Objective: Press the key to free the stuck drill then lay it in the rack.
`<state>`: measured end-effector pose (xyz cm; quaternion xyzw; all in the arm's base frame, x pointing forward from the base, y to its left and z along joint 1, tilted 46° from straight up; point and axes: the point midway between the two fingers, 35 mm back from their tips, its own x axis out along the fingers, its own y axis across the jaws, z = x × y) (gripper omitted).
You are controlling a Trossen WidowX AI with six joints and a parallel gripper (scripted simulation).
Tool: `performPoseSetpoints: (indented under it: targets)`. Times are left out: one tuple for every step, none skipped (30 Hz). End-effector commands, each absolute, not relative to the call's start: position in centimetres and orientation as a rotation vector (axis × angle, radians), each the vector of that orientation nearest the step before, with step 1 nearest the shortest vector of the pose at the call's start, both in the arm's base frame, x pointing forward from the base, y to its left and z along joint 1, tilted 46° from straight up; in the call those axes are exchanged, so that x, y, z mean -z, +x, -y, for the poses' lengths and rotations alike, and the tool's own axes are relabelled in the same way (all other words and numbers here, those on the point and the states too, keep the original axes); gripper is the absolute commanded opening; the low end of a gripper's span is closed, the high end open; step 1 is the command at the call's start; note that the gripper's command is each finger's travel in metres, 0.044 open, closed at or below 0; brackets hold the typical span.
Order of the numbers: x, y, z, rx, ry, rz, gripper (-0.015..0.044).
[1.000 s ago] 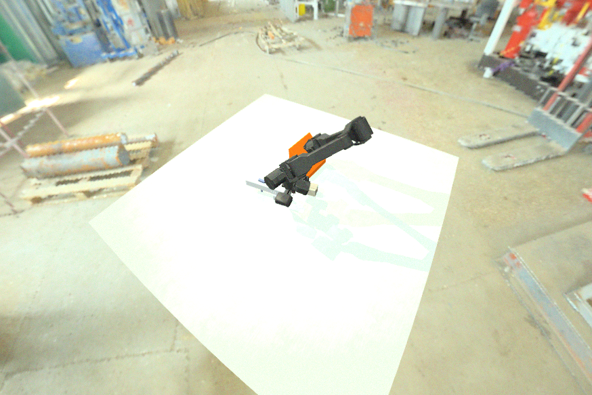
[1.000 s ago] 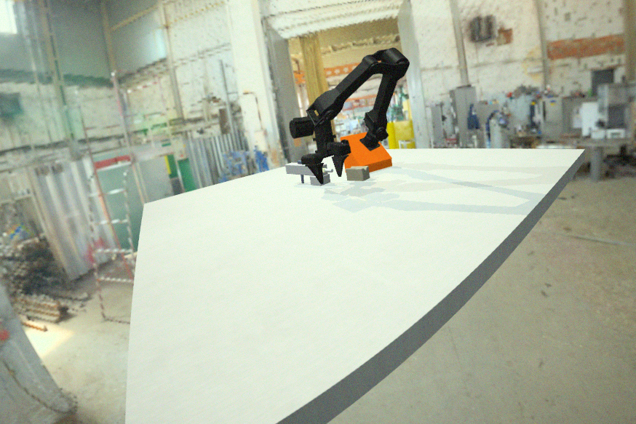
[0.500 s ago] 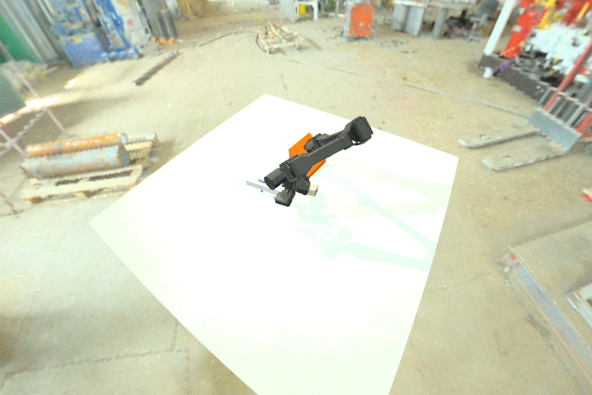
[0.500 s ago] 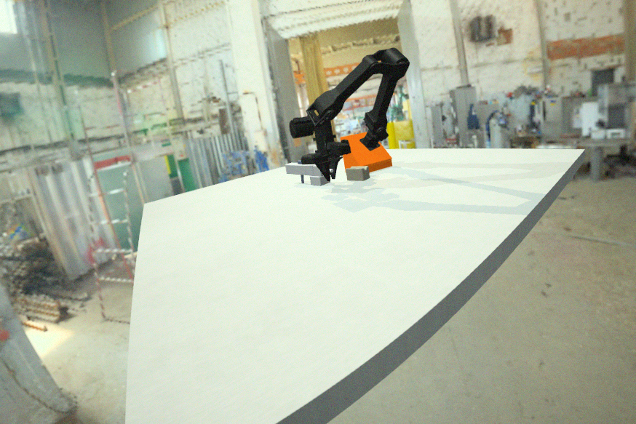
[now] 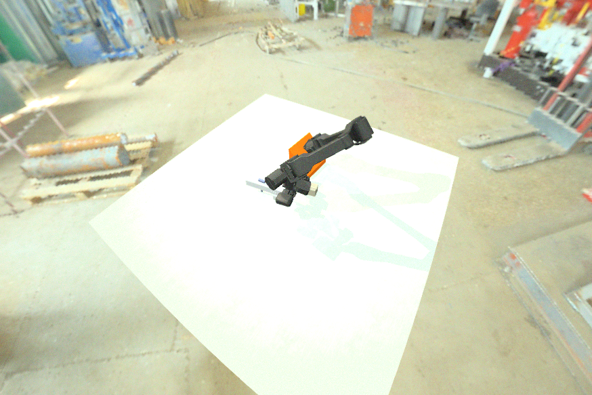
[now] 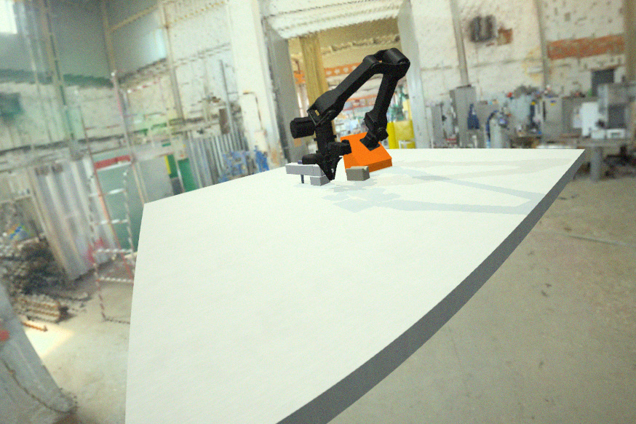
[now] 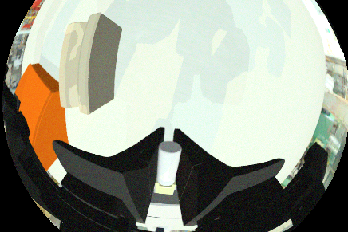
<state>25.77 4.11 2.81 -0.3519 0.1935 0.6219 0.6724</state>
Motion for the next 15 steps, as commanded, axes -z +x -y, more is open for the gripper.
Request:
performPoseSetpoints:
  targets:
    - [-3.1, 25.7, -4.4, -1.396, -0.786, -0.436, 0.0000]
    - [-3.2, 25.7, -4.5, -1.396, -0.786, -0.436, 0.0000]
    - [-3.3, 25.6, -4.6, -1.396, -0.786, -0.436, 0.0000]
    - [-3.4, 25.6, -4.7, -1.396, -0.785, -0.436, 0.0000]
    - [-3.5, 25.6, -4.8, -1.396, -0.785, -0.436, 0.0000]
    - [-3.6, 25.6, -4.9, -1.396, -0.785, -0.436, 0.0000]
    - [-3.7, 25.6, -5.0, -1.396, -0.785, -0.436, 0.0000]
    - [-3.8, 25.5, -5.2, -1.396, -0.785, -0.436, 0.0000]
    - [-3.9, 25.5, -5.3, -1.396, -0.785, -0.435, 0.0000]
    - [-4.0, 25.5, -5.4, -1.396, -0.785, -0.435, 0.0000]
    - [-4.1, 25.4, -5.5, -1.396, -0.785, -0.435, 0.0000]
    - [-4.2, 25.4, -5.6, -1.396, -0.785, -0.435, 0.0000]
    - [-4.3, 25.4, -5.7, -1.396, -0.785, -0.435, 0.0000]
    - [-4.4, 25.4, -5.9, -1.397, -0.785, -0.435, 0.0000]
    - [-4.5, 25.3, -6.0, -1.397, -0.785, -0.435, 0.0000]
